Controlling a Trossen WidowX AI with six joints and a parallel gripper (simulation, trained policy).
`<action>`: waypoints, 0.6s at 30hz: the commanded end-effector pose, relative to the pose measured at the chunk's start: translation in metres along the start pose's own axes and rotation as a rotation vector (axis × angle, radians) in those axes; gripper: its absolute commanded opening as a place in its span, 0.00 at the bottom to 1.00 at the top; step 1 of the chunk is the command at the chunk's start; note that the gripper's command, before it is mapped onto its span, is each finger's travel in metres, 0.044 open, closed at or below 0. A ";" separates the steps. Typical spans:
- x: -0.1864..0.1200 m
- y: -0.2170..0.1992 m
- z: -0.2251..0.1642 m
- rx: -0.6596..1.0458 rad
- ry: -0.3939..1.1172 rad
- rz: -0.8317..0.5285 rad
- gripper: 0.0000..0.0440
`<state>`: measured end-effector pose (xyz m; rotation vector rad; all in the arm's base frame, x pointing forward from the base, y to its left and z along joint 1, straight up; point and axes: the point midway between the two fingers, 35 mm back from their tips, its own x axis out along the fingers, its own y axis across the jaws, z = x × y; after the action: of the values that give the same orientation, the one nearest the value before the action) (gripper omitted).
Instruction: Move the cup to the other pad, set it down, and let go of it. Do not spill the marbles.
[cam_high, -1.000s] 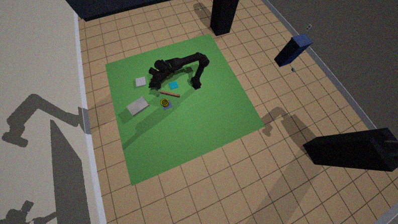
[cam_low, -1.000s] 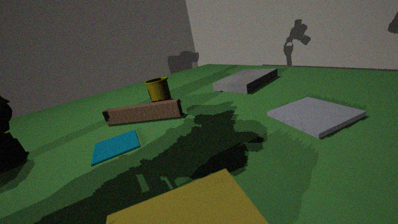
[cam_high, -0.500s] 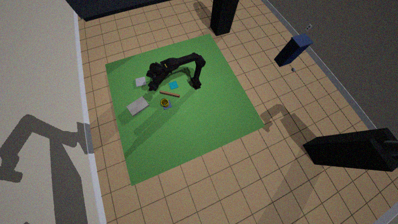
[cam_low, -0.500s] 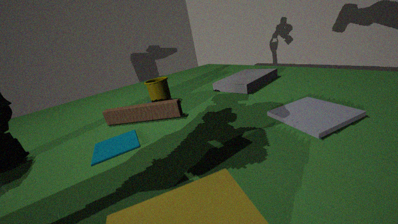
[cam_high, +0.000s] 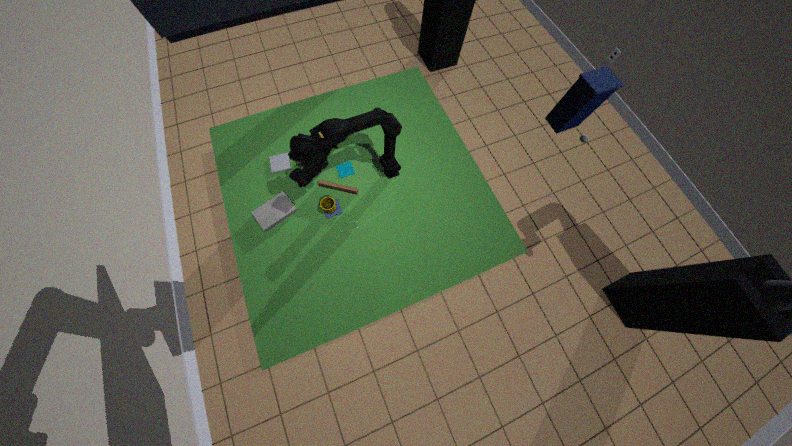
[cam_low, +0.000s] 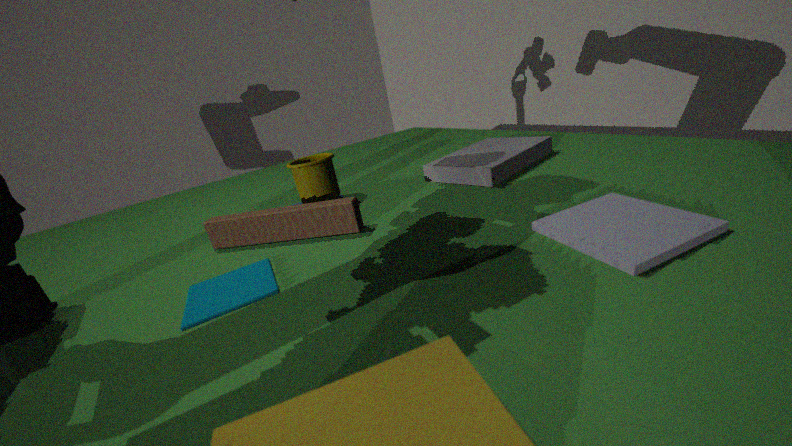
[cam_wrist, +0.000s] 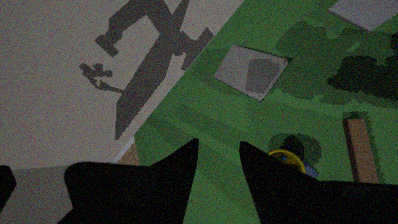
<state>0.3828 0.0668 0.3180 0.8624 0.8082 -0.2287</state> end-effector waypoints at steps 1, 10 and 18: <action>0.005 0.000 -0.004 0.031 0.030 -0.029 0.37; 0.022 -0.013 -0.018 0.090 0.102 -0.147 0.34; 0.039 -0.031 -0.032 0.114 0.160 -0.270 0.36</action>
<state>0.3782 0.0753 0.2659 0.8910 1.0464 -0.4246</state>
